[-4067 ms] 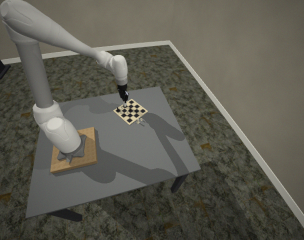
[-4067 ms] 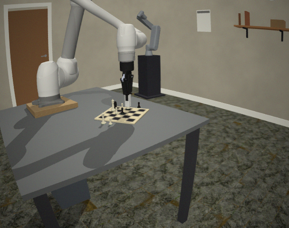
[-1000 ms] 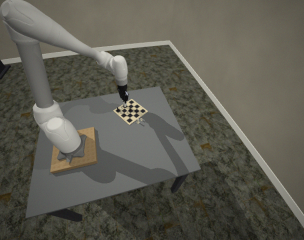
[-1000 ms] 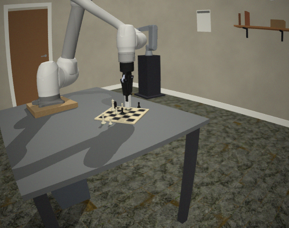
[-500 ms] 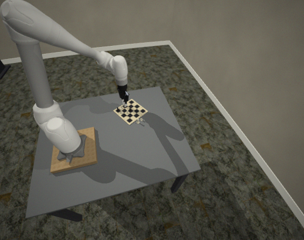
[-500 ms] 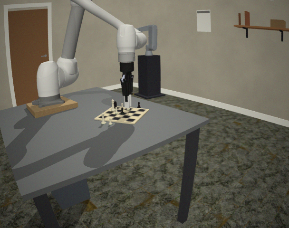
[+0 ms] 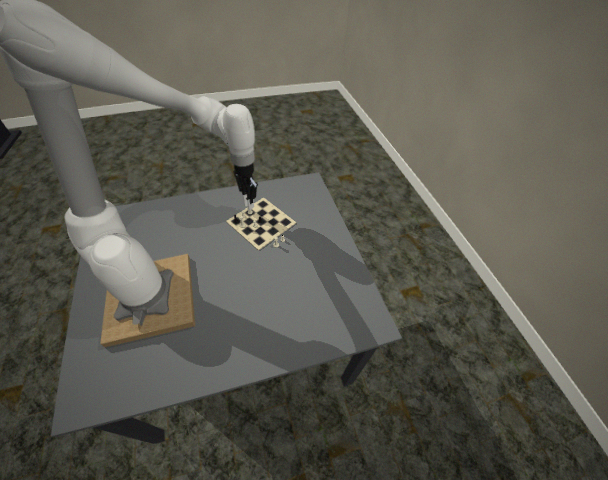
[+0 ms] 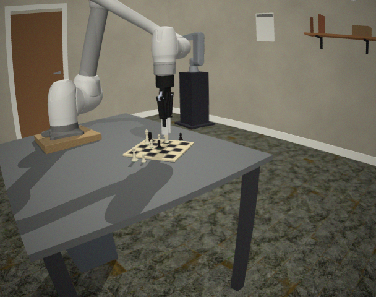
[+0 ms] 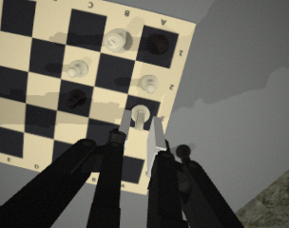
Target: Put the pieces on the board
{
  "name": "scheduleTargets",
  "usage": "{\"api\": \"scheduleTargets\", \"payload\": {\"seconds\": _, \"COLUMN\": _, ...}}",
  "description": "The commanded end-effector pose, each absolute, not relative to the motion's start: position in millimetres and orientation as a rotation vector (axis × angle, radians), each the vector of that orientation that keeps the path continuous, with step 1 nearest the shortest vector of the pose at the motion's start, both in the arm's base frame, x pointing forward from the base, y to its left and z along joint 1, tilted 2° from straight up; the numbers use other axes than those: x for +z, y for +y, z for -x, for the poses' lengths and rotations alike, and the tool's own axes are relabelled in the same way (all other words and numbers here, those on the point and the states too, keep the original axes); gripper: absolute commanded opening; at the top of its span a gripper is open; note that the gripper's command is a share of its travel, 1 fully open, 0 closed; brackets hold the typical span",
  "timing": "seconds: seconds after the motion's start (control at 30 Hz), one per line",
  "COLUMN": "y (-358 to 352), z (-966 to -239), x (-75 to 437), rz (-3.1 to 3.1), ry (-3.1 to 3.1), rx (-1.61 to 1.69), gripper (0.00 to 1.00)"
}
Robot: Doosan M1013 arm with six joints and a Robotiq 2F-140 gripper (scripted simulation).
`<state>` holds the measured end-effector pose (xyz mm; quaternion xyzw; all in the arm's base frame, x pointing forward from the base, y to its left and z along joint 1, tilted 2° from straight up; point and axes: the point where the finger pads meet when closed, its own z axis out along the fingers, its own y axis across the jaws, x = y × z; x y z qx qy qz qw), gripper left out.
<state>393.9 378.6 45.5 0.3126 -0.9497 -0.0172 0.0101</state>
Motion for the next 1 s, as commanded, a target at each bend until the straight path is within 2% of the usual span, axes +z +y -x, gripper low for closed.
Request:
{"api": "scheduleTargets", "payload": {"seconds": 0.0, "y": 378.1, "z": -394.4, "x": 63.1, "rz": -0.976, "ry": -2.964, "rx": -0.054, "gripper": 0.22}}
{"api": "scheduleTargets", "payload": {"seconds": 0.37, "y": 377.0, "z": -395.7, "x": 105.0, "rz": -0.976, "ry": -2.964, "rx": -0.054, "gripper": 0.22}}
{"api": "scheduleTargets", "payload": {"seconds": 0.57, "y": 376.9, "z": -395.8, "x": 110.9, "rz": -0.976, "ry": -2.964, "rx": -0.054, "gripper": 0.22}}
{"api": "scheduleTargets", "payload": {"seconds": 0.6, "y": 376.9, "z": -395.8, "x": 110.9, "rz": -0.976, "ry": -2.964, "rx": -0.054, "gripper": 1.00}}
{"api": "scheduleTargets", "payload": {"seconds": 0.97, "y": 376.9, "z": -395.8, "x": 110.9, "rz": -0.976, "ry": -2.964, "rx": -0.054, "gripper": 1.00}}
